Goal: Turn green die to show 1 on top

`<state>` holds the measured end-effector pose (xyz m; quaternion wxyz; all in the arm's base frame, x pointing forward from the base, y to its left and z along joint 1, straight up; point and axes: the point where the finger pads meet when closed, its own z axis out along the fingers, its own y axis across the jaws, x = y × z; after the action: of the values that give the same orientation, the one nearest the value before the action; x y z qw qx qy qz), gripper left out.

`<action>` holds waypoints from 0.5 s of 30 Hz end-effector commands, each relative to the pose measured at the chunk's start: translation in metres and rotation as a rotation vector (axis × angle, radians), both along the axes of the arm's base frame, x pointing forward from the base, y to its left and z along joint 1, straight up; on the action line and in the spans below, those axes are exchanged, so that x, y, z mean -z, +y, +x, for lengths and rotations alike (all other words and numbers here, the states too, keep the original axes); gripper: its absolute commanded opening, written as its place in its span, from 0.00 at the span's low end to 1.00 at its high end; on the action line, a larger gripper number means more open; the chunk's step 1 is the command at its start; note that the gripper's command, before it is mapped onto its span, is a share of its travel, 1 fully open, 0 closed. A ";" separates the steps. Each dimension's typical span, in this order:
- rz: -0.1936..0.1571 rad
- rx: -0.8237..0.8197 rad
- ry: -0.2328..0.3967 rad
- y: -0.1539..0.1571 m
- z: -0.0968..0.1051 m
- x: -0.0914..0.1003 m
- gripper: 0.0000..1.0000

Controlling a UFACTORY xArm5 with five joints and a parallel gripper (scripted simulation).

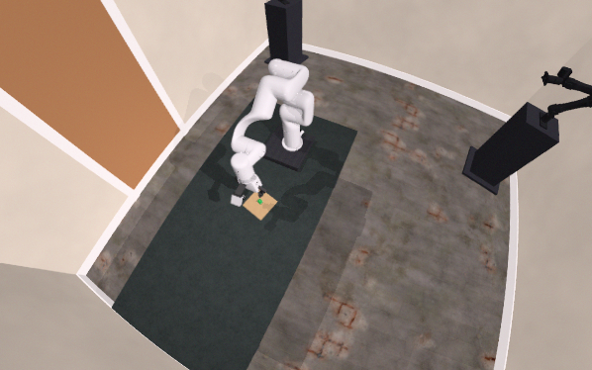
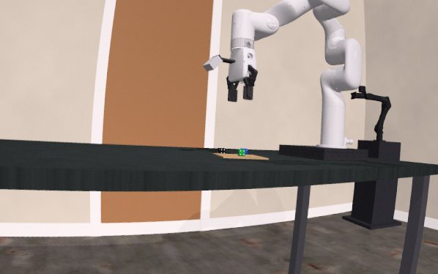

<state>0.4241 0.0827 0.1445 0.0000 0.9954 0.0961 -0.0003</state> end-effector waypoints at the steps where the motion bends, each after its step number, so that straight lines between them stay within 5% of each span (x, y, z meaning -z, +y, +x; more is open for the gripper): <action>1: 0.001 0.000 -0.003 0.000 0.001 -0.011 1.00; 15: 0.001 0.000 -0.003 0.000 0.001 -0.016 1.00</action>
<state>0.4236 0.0826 0.1588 0.0001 0.9954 0.0961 -0.0012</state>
